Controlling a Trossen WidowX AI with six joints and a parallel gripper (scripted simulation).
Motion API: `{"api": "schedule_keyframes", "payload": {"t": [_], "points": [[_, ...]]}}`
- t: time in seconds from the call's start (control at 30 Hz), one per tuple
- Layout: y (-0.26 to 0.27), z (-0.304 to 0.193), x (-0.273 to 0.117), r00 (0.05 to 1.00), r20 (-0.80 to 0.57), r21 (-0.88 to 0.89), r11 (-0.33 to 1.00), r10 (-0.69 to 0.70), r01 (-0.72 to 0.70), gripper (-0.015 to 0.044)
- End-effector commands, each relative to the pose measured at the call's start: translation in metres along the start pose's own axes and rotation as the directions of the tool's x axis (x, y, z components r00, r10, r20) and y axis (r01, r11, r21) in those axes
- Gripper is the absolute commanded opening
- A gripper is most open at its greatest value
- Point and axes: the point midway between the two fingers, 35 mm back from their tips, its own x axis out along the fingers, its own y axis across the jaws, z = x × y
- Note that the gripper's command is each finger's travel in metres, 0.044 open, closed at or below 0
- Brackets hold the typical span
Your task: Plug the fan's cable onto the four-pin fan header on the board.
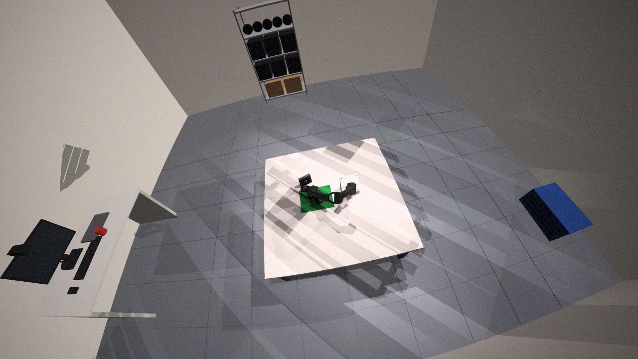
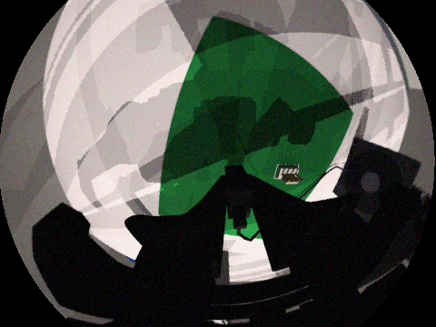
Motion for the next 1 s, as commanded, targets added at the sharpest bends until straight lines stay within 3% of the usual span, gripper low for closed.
{"api": "schedule_keyframes", "payload": {"t": [0.0, 0.17, 0.47, 0.97], "points": [[-0.003, 0.001, -0.028, 1.000, 0.018, -0.004, 1.000, -0.015, 0.015, 0.0000], [-0.004, 0.001, -0.027, 1.000, 0.018, -0.027, 1.000, -0.015, 0.015, 0.0000], [-0.020, -0.001, -0.028, 1.000, 0.018, -0.324, 0.946, -0.017, 0.022, 0.0000], [-0.046, -0.007, -0.028, 1.000, 0.017, -0.749, 0.663, -0.019, 0.025, 0.0000]]}}
